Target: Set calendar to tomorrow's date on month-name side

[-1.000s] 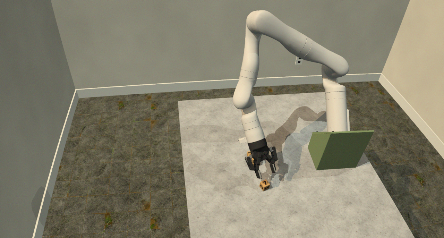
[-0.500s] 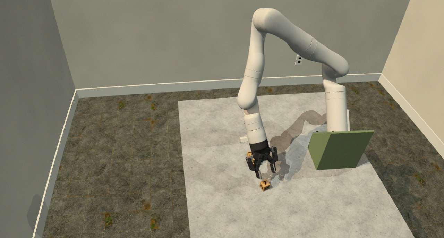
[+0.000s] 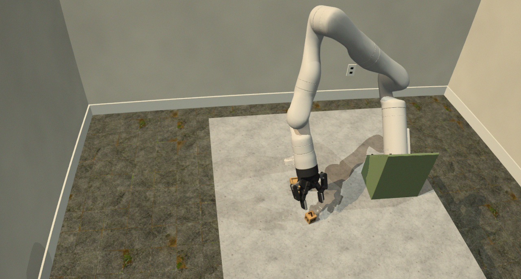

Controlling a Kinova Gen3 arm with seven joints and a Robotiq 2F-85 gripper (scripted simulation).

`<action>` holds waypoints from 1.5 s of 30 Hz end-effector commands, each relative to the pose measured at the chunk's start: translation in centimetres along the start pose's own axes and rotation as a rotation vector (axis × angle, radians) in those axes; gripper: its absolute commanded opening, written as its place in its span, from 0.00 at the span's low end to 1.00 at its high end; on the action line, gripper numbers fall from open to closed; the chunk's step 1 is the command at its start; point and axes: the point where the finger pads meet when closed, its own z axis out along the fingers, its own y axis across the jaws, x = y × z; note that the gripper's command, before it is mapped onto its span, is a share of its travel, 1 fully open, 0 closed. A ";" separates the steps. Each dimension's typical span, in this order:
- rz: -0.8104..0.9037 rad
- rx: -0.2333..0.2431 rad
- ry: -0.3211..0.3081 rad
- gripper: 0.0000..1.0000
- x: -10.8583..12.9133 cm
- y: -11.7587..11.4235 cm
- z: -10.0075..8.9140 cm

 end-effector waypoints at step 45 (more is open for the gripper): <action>-0.008 0.003 0.518 0.69 -0.9 0.0 0.1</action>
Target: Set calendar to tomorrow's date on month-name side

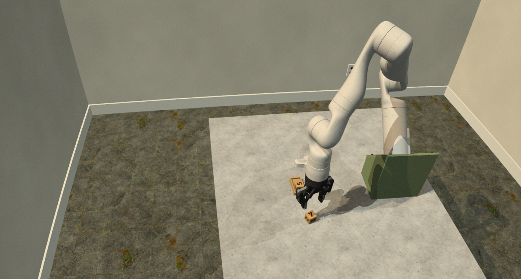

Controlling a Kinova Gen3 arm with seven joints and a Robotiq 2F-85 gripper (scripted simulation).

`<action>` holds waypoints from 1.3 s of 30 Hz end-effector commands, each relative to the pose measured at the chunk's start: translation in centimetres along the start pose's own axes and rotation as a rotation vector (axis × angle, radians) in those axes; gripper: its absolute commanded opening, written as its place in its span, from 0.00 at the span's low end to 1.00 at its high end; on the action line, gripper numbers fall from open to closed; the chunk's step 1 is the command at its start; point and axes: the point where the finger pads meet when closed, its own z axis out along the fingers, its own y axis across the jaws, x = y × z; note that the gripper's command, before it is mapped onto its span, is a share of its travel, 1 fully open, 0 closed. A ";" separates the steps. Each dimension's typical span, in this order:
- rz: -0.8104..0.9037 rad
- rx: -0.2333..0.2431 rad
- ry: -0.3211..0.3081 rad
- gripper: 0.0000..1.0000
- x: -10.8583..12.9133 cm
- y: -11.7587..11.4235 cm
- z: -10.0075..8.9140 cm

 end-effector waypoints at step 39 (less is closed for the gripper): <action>-0.044 0.015 0.049 0.48 -0.8 0.2 -1.2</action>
